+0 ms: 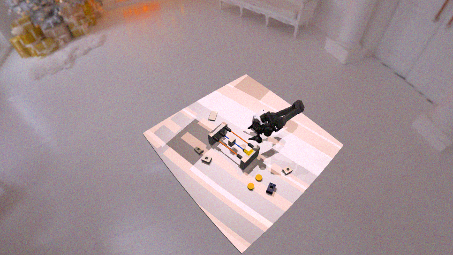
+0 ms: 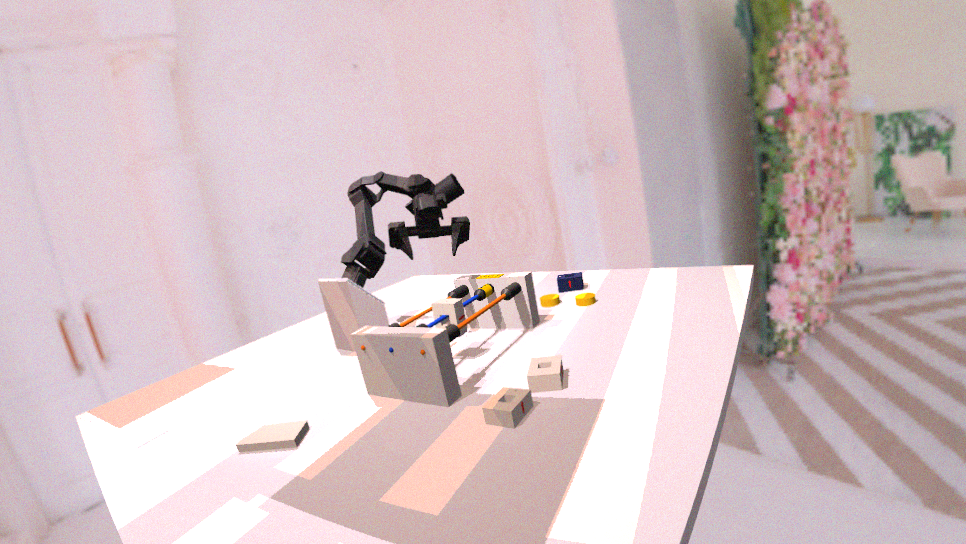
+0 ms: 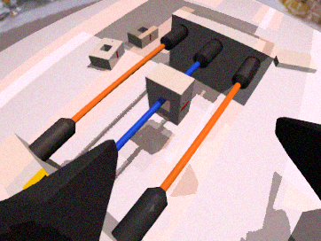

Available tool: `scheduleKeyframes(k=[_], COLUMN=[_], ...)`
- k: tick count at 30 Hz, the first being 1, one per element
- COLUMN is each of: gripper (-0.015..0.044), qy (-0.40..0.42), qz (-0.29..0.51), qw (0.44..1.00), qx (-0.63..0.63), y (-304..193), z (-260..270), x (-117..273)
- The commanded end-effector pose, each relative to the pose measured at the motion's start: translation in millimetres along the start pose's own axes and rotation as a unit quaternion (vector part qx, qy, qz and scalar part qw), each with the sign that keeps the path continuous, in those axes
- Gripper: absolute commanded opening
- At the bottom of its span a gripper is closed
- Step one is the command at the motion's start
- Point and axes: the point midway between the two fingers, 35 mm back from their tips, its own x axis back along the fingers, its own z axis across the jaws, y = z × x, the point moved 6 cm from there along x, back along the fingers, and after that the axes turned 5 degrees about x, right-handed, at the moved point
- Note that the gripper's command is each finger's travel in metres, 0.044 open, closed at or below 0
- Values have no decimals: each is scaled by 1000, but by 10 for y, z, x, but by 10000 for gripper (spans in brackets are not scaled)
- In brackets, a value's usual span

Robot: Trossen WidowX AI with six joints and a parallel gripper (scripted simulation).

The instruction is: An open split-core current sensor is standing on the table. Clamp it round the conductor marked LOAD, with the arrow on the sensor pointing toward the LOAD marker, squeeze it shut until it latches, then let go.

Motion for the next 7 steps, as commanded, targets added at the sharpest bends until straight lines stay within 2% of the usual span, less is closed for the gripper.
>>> scheduleKeyframes(k=[1,6,7], gripper=[440,440,440], qy=[2,-27,-13], qz=[1,67,32], qw=[1000,997,999], qx=[1,-23,-10], y=[7,153,41], z=[11,92,27], x=[8,-88,-32])
